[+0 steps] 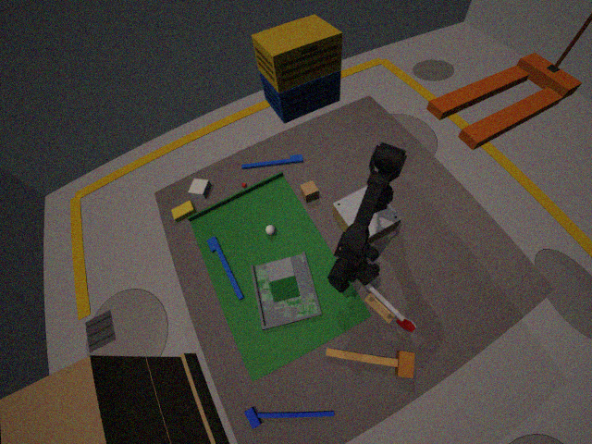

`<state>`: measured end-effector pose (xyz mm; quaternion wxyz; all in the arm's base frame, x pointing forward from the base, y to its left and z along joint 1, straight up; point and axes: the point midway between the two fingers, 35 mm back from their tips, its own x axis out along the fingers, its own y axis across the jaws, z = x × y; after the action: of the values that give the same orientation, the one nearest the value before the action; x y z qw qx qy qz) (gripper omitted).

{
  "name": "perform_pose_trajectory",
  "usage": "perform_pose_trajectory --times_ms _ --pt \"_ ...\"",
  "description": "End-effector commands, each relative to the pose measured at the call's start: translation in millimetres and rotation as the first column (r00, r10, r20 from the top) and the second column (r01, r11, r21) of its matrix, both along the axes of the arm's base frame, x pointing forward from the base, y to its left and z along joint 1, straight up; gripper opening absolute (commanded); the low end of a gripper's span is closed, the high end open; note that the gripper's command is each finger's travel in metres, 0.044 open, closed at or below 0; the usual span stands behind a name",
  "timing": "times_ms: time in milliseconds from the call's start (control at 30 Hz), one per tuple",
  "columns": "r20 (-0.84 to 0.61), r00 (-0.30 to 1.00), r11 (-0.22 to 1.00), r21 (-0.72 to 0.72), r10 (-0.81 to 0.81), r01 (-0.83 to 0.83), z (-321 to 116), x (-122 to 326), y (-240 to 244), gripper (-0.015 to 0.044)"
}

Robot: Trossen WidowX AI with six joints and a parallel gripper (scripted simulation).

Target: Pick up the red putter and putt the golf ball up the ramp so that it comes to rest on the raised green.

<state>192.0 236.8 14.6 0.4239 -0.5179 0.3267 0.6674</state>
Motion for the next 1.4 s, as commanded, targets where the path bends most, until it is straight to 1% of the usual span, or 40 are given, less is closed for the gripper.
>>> perform_pose_trajectory --times_ms 0,133,267,333,500,700,1000,1367 --pt "0.012 1.000 1.000 0.028 0.001 -0.002 39 2 4 0.0000" --pt "0.012 1.000 1.000 0.027 0.001 -0.001 66 -2 1 0.0000" --pt "0.012 1.000 1.000 0.027 0.001 -0.001 67 -2 1 0.0000" --pt "0.015 1.000 1.000 0.015 -0.020 0.020 60 3 -2 0.0000" --pt "0.003 0.986 0.985 -0.023 -0.170 0.170 64 23 -23 0.0000" --pt "-0.004 0.938 0.936 -0.068 -0.345 0.344 70 44 -52 0.0000" --pt "-0.001 0.813 0.806 -0.134 -0.582 0.577 79 69 -98 0.0000" --pt "0.014 0.571 0.554 -0.223 -0.821 0.802 90 85 -159 0.0000"
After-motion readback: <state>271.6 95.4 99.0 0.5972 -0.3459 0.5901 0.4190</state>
